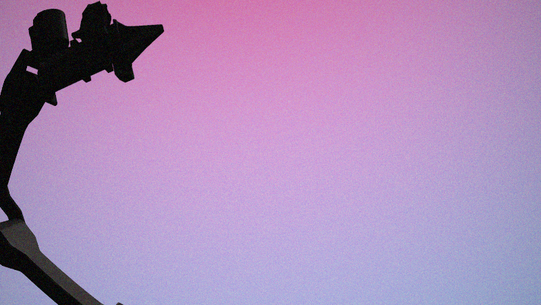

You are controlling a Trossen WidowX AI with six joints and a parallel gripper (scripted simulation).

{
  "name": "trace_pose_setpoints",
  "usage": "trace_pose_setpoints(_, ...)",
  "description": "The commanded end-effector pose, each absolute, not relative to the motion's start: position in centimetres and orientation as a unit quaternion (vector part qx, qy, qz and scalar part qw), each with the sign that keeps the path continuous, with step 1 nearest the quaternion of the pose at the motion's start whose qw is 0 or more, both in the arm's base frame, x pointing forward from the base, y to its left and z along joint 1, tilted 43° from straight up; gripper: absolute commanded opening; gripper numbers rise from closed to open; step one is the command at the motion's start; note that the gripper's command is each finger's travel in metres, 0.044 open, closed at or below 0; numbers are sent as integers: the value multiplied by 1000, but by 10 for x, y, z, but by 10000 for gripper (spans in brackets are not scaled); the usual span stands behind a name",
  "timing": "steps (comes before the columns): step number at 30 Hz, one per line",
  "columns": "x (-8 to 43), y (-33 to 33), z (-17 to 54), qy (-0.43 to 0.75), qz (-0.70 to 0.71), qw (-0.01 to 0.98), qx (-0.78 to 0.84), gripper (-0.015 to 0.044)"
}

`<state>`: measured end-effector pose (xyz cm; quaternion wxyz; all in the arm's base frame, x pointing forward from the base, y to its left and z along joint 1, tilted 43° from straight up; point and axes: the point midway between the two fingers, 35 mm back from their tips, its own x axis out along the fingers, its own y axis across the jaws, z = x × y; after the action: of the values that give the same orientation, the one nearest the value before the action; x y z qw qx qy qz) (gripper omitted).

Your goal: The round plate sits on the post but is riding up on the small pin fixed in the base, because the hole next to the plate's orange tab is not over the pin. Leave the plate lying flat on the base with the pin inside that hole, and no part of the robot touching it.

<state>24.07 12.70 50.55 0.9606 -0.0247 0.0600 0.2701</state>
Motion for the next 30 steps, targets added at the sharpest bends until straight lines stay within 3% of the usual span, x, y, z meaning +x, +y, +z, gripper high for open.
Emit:
trace_pose_setpoints(1,274,132,465,135,238,962,-13,0)
trace_pose_setpoints(6,334,135,353,309,138,941,-5,0)
trace_pose_setpoints(12,357,119,237,462,30,885,-45,0)
trace_pose_setpoints(18,348,93,138,573,-92,809,-95,0)
trace_pose_setpoints(23,309,51,47,648,-238,696,-195,0)
trace_pose_setpoints(30,290,40,26,658,-275,661,-233,0)
